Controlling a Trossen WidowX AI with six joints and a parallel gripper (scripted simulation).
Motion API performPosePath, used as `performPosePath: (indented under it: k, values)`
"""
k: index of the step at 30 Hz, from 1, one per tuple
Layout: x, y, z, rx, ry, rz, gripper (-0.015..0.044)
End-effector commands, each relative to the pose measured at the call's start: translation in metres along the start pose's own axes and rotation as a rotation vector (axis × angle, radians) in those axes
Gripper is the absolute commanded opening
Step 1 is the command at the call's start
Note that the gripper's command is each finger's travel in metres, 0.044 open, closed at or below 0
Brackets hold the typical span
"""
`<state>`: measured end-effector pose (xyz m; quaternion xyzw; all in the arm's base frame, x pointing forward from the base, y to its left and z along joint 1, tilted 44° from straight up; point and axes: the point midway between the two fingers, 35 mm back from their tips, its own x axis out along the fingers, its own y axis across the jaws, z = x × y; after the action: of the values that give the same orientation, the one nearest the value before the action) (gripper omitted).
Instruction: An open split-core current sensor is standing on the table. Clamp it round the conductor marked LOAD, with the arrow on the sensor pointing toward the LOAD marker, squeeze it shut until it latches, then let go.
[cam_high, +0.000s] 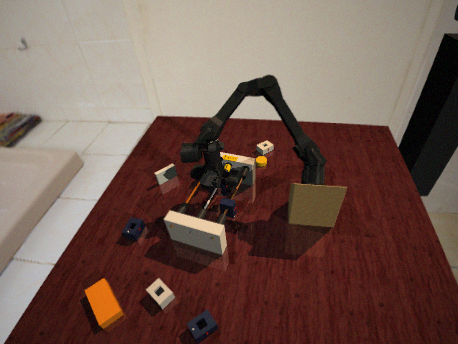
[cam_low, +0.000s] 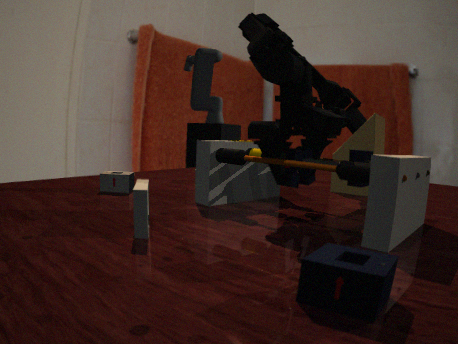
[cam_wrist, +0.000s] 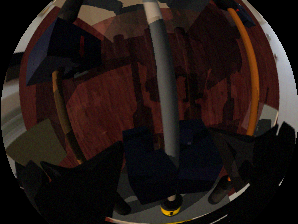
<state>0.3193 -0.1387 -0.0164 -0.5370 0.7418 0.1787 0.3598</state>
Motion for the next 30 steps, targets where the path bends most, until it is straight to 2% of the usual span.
performPosePath:
  k: [1,20,30]
  values:
    - [-0.0005,-0.0003,-0.0002,0.001,0.0,0.0,0.0413]
    - [-0.0005,-0.0003,-0.0002,0.001,0.0,0.0,0.0287]
    - [-0.0005,-0.0003,-0.0002,0.001,0.0,0.0,0.0024]
